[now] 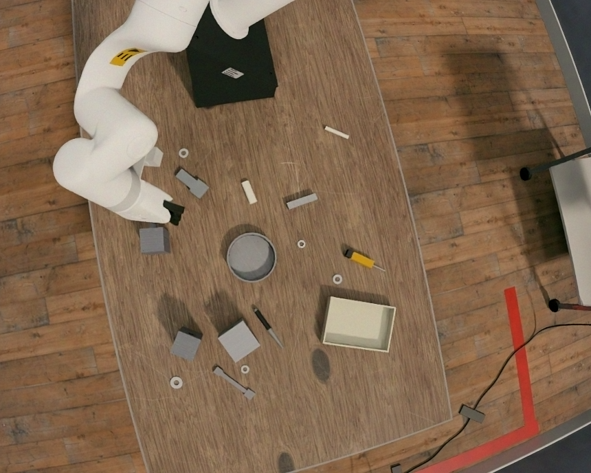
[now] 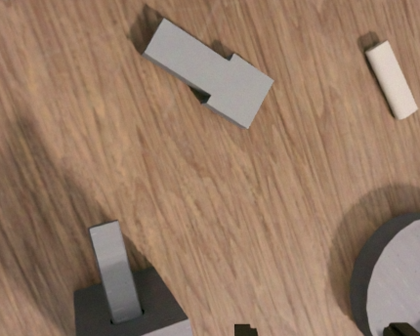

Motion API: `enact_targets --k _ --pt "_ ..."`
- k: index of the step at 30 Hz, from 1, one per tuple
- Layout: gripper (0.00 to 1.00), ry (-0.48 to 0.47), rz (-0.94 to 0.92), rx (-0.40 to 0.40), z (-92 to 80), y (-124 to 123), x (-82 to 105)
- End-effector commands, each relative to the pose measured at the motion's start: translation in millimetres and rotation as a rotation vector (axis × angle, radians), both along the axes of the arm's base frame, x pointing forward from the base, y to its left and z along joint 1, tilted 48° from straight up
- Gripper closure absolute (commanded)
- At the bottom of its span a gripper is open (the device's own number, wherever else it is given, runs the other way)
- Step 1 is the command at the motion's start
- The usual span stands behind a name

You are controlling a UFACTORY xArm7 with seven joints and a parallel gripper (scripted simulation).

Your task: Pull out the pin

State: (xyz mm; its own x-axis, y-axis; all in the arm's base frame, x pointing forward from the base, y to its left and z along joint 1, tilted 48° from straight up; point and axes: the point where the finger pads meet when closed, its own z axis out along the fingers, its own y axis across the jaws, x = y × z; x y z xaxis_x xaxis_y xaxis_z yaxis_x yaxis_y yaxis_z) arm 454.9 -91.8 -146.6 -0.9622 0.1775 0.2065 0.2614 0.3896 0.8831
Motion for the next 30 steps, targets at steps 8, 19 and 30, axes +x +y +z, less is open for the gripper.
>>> enact_targets --k 8,19,30 --pt "0.53 -0.003 -0.008 0.000 -1.6 -0.9 2.0" --pt "0.53 -0.005 -0.038 0.022 -16.4 9.8 5.3" --pt "0.53 -0.006 -0.039 0.022 -20.0 10.5 4.3"
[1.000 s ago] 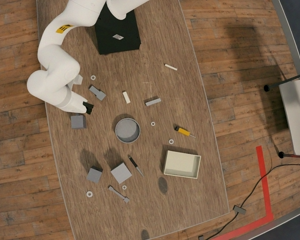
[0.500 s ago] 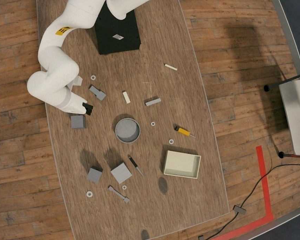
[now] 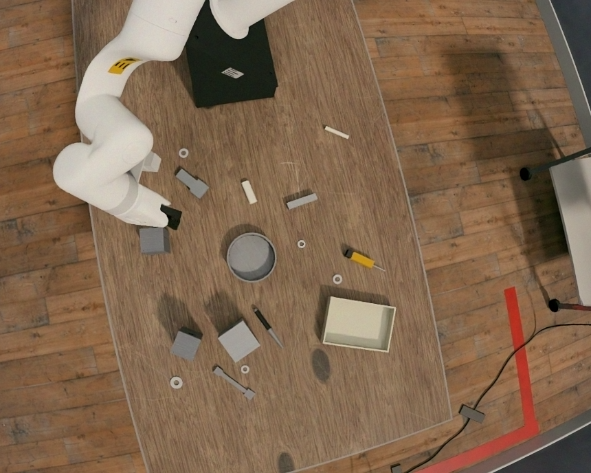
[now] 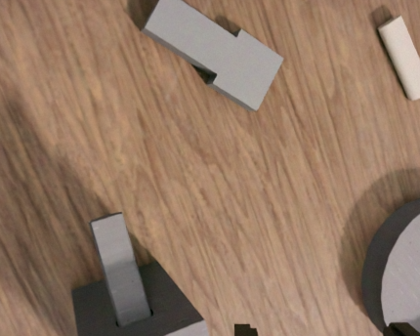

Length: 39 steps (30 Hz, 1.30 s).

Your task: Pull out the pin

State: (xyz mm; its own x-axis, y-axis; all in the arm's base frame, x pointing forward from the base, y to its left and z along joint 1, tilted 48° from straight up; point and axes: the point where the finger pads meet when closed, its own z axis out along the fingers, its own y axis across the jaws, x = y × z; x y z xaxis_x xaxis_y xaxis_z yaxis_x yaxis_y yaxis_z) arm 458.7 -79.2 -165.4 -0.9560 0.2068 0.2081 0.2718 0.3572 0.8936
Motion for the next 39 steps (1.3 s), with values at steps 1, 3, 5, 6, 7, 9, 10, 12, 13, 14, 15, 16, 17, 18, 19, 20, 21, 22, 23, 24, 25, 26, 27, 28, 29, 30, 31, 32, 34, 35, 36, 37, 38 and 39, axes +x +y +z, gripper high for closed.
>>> enact_targets --k 1,3,5,6,7,9,10,12,13,14,15,16,17,18,19,20,21,22,23,24,25,26,27,28,29,30,31,32,34,35,36,37,38,39 --pt "0.53 -0.003 -0.004 -0.004 -4.5 -1.5 -0.3" --pt "0.53 -0.005 -0.005 -0.006 -12.5 0.0 -2.7" --pt "0.53 -0.006 -0.006 -0.007 -18.2 1.1 -4.5" --pt "0.53 -0.006 -0.006 -0.007 -19.2 1.3 -4.8" --pt "0.53 -0.006 -0.006 -0.007 -19.4 1.3 -4.9" --pt "0.53 -0.006 -0.006 -0.007 -19.4 1.3 -4.9" --pt "0.53 -0.006 -0.006 -0.007 -19.4 1.3 -4.9" --pt "0.53 -0.006 -0.006 -0.007 -19.4 1.3 -4.9" --pt "0.53 -0.006 -0.006 -0.007 -19.4 1.3 -4.9" --pt "0.53 -0.006 -0.006 -0.007 -19.6 1.3 -5.0" --pt "0.53 -0.006 -0.006 -0.008 -20.6 1.3 -5.5" --pt "0.53 -0.006 -0.006 -0.008 -20.6 1.3 -5.5" --pt "0.53 -0.006 -0.006 -0.008 -20.6 1.3 -5.5" --pt "0.53 -0.007 -0.004 -0.011 -22.8 1.1 -6.7" --pt "0.53 -0.008 -0.001 -0.014 -26.0 1.0 -8.4" --pt "0.53 -0.010 0.002 -0.018 -29.8 0.8 -10.4" --pt "0.53 -0.011 0.005 -0.023 -33.5 0.6 -12.5" --pt "0.53 -0.012 0.008 -0.026 -36.7 0.4 -14.3" --pt "0.53 -0.013 0.010 -0.028 -38.8 0.3 -15.5" --pt "0.53 -0.013 0.011 -0.030 -39.8 0.2 -16.1" --pt "0.53 -0.013 0.011 -0.030 -40.0 0.2 -16.2" --pt "0.53 -0.013 0.011 -0.030 -40.0 0.2 -16.2" --pt "0.53 -0.013 0.011 -0.030 -40.0 0.2 -16.2" --pt "0.53 -0.013 0.011 -0.030 -40.0 0.2 -16.2" --pt "0.53 -0.013 0.011 -0.030 -40.0 0.2 -16.2" --pt "0.53 -0.013 0.011 -0.030 -40.0 0.2 -16.2" --pt "0.53 -0.013 0.011 -0.030 -40.1 0.2 -16.3" --pt "0.53 -0.014 0.013 -0.033 -40.5 0.0 -16.6" --pt "0.53 -0.014 0.013 -0.033 -40.5 0.0 -16.6" --pt "0.53 -0.016 0.018 -0.038 -41.5 -0.3 -17.3" --pt "0.53 -0.018 0.025 -0.045 -42.7 -0.7 -18.2" --pt "0.53 -0.020 0.032 -0.053 -44.2 -1.3 -19.2" --pt "0.53 -0.023 0.039 -0.061 -45.4 -1.8 -20.1" --pt "0.53 -0.024 0.043 -0.066 -46.3 -2.1 -20.8"
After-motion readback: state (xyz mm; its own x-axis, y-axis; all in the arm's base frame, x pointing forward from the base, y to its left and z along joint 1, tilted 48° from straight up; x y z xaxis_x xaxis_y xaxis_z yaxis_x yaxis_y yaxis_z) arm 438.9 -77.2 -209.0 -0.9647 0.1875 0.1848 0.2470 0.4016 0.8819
